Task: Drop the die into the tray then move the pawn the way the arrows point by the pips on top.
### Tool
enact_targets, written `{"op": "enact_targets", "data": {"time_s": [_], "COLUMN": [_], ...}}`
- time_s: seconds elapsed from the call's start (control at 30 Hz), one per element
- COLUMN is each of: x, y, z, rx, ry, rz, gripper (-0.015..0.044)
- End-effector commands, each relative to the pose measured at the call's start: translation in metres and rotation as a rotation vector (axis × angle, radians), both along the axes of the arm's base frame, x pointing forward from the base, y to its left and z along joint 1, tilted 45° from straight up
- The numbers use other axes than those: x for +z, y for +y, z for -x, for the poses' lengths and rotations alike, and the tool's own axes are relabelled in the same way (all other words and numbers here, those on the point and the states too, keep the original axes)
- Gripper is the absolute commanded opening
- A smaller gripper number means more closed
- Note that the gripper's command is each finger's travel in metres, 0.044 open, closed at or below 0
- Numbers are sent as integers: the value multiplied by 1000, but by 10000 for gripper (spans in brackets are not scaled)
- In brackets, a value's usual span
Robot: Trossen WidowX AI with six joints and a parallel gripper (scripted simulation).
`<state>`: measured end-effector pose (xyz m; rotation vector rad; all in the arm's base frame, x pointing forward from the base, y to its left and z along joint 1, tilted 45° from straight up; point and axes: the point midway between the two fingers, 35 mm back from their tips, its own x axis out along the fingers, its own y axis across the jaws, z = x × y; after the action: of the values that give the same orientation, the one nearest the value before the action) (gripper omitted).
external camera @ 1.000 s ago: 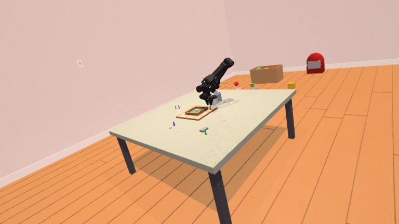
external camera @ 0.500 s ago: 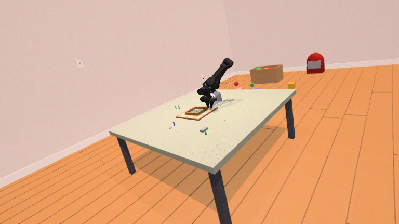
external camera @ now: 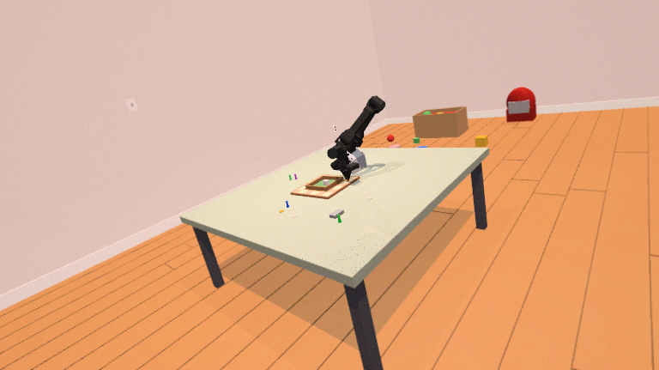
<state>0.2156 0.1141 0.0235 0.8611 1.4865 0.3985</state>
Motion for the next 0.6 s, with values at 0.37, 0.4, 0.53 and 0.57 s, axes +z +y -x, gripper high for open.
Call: {"op": "enact_targets", "data": {"time_s": [0.37,0.4,0.53,0.57], "x": [11,14,27,30], "y": [-18,-21,-37,-40], "z": [-3,-3,-4,-4], "rx": [-6,-6,-6,-6], "ry": [7,7,8,8], "rz": [19,22,29,30], "gripper": [0,0,0,0]}}
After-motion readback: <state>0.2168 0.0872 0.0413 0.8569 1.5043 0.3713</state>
